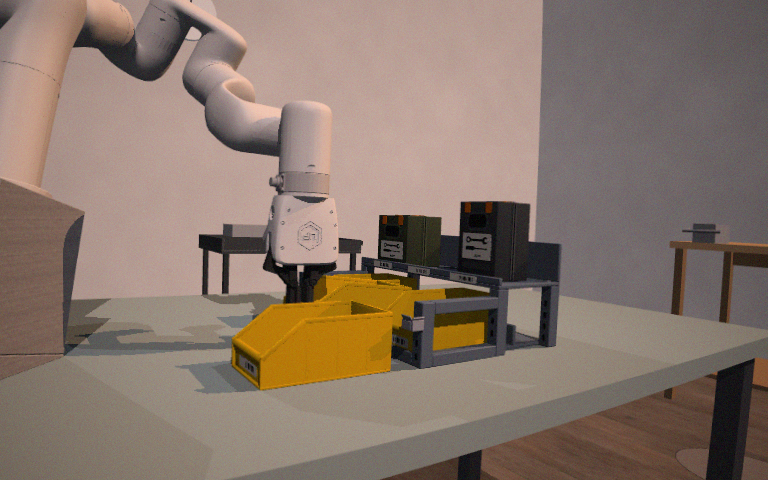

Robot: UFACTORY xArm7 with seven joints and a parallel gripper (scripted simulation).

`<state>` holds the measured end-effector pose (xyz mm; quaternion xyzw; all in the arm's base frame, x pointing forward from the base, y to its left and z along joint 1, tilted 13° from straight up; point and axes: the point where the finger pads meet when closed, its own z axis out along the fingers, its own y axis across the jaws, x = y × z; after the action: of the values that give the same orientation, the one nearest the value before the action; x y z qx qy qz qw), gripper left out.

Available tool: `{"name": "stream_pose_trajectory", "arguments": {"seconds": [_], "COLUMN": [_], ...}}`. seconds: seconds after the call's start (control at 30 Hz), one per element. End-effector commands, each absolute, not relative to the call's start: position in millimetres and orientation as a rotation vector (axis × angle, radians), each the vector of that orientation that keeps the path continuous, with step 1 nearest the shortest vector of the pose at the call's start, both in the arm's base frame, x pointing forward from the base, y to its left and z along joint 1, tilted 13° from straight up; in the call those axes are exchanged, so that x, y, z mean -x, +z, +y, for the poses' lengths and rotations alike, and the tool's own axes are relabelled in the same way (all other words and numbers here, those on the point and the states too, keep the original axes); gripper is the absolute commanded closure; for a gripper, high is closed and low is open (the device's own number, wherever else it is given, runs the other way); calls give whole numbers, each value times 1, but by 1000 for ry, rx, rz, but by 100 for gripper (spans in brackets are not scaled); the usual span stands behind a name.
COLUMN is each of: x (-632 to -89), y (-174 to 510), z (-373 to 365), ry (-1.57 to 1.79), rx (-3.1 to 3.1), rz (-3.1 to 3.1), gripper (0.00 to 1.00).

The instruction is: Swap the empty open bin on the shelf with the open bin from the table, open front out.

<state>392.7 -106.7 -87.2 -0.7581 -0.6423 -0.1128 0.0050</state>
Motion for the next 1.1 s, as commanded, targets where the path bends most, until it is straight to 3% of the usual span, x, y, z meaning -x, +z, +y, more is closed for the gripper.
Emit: {"name": "stream_pose_trajectory", "arguments": {"seconds": [0.0,1.07], "x": [-385,-339], "y": [-87,-94], "z": [-106,-98], "ry": [-357,-357], "rx": [2377,2377], "rz": [-2013,-2013], "gripper": [100,100]}}
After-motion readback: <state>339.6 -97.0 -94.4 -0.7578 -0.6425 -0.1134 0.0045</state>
